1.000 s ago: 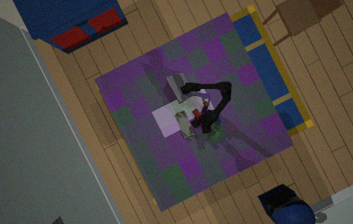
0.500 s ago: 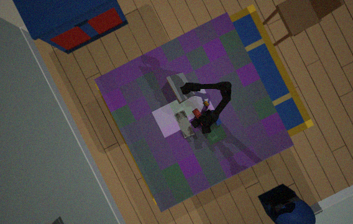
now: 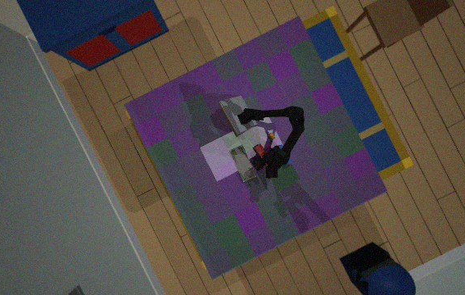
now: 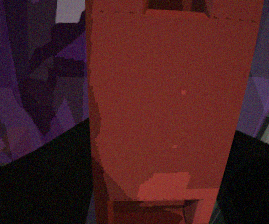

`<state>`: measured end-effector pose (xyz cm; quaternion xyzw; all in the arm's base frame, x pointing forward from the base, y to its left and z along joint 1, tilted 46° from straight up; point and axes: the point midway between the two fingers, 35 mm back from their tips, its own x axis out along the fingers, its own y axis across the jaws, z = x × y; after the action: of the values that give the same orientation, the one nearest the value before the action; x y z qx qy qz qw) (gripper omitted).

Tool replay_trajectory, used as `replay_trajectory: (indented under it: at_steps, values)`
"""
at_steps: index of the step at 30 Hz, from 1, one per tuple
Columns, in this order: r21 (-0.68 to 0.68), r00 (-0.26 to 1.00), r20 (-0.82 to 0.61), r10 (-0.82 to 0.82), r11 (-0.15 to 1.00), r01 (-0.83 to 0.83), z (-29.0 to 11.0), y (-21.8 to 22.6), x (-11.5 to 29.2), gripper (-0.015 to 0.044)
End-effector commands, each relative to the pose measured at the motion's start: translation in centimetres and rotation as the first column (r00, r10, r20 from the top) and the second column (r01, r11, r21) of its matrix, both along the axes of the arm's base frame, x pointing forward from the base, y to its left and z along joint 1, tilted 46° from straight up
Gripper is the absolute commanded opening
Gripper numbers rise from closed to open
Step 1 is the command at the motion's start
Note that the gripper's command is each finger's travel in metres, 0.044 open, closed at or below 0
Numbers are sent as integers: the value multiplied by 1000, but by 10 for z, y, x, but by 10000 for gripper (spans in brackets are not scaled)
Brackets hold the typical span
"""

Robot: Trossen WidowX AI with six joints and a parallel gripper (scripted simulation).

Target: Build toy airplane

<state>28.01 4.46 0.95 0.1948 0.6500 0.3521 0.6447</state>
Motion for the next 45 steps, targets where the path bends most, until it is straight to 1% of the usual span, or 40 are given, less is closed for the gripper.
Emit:
replay_trajectory:
  at_steps: [1, 25, 29, 45]
  values:
    - [-6, 1000, 10, -5, 1000, 5, 10, -12, 4, 0]
    - [1, 1000, 8, -2, 1000, 2, 61, -60, 2, 0]
    - [0, 1000, 4, -6, 1000, 6, 57, -63, 3, 0]
    - [-11, 998, -39, -52, 999, 51, 10, -85, 9, 0]
